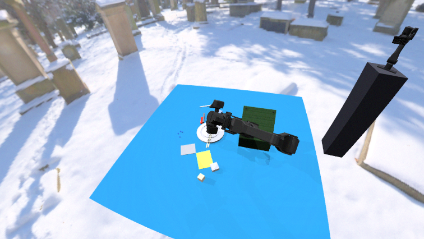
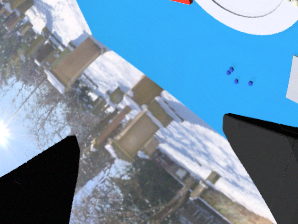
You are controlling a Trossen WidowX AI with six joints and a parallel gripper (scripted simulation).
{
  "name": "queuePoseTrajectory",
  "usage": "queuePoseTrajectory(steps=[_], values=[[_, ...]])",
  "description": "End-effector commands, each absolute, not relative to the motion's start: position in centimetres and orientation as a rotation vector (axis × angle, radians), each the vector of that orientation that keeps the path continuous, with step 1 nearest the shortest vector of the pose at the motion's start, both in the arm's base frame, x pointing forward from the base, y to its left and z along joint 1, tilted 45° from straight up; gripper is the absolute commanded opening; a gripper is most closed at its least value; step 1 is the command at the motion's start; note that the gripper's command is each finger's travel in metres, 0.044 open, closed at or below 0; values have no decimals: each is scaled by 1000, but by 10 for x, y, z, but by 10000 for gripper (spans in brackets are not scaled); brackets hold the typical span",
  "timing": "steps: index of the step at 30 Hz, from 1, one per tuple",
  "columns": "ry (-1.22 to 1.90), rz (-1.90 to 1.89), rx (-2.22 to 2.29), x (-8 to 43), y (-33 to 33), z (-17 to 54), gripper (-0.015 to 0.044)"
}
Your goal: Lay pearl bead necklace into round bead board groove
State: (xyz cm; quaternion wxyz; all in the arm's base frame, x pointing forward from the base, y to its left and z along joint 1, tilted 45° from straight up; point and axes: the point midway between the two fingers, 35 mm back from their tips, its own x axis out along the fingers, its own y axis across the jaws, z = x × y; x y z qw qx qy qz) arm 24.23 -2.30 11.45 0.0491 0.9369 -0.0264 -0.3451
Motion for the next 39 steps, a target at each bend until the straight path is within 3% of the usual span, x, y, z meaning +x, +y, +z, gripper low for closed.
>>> queuePoseTrajectory(steps=[1, 8, 16, 25, 39], values=[[-66, -1057, 2844, 243, -22, 114, 374], [474, -1191, 2455, 254, 9, 88, 200], [1143, -1100, 2010, 262, 49, 53, 200], [1752, -707, 1668, 267, 90, 16, 200], [1826, -623, 1634, 268, 96, 9, 200]])
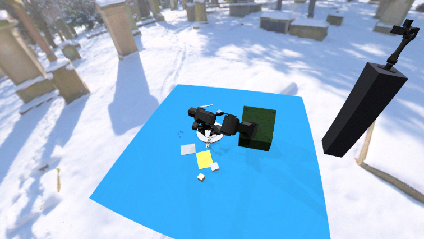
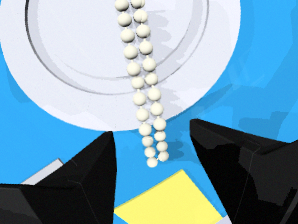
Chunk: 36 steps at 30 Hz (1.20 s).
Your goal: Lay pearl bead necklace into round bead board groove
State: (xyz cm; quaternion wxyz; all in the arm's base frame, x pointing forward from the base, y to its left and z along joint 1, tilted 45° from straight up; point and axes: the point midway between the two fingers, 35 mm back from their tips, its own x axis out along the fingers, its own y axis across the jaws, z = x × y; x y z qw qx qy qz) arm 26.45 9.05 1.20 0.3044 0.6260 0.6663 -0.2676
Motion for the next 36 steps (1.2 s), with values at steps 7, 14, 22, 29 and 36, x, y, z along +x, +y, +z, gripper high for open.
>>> queuePoseTrajectory(steps=[7, 14, 22, 29, 36], values=[[1826, -623, 1634, 268, 97, 9, 200], [1814, -618, 1628, 269, 102, 4, 200], [1817, -619, 1629, 269, 108, -2, 200], [1821, -621, 1632, 267, 116, -10, 200], [1827, -622, 1635, 265, 124, -18, 200]])
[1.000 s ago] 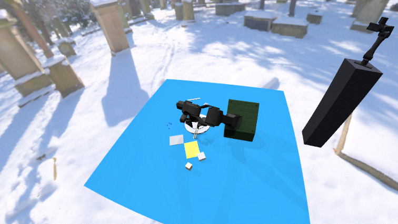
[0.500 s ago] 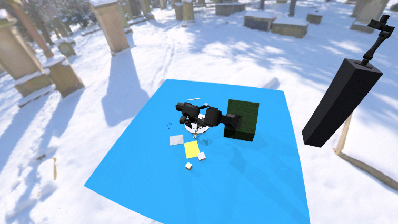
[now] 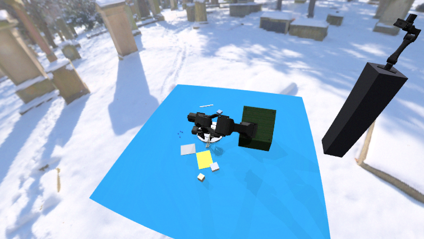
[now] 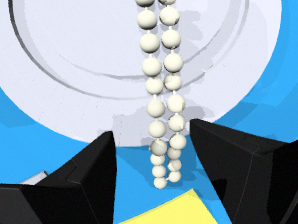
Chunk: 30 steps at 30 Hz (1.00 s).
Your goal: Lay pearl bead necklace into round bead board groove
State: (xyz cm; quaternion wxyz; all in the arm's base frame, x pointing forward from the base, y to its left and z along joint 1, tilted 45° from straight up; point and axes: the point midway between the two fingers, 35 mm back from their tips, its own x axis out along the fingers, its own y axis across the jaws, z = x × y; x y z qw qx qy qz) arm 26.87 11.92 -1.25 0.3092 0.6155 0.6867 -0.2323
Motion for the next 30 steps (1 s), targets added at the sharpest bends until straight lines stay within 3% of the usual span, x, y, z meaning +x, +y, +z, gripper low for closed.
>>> queuePoseTrajectory(steps=[1, 7, 15, 30], values=[[1827, -622, 1635, 265, 124, -18, 200], [1827, -622, 1635, 265, 125, -19, 200], [1820, -618, 1628, 267, 123, -17, 0], [1820, -618, 1628, 267, 123, -17, 0]])
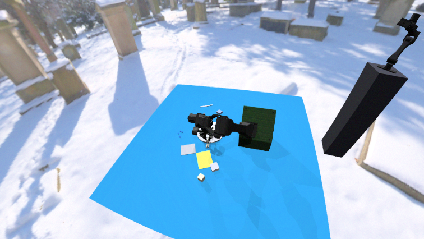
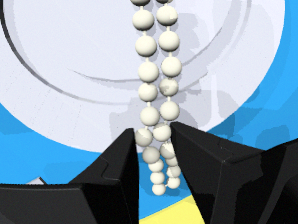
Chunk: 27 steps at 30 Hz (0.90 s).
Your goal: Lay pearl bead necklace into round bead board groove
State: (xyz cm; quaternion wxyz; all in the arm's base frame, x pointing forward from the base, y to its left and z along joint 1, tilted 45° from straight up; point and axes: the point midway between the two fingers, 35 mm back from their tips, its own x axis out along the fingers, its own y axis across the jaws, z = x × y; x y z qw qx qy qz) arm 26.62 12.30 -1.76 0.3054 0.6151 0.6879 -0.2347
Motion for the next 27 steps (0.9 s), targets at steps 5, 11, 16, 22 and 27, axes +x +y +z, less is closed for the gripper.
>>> queuePoseTrajectory(steps=[5, 11, 16, 22, 27], values=[[1820, -618, 1628, 267, 123, -17, 0], [1820, -618, 1628, 267, 123, -17, 0], [1820, -618, 1628, 267, 123, -17, 0], [1820, -618, 1628, 267, 123, -17, 0], [1820, -619, 1628, 267, 122, -16, 0]])
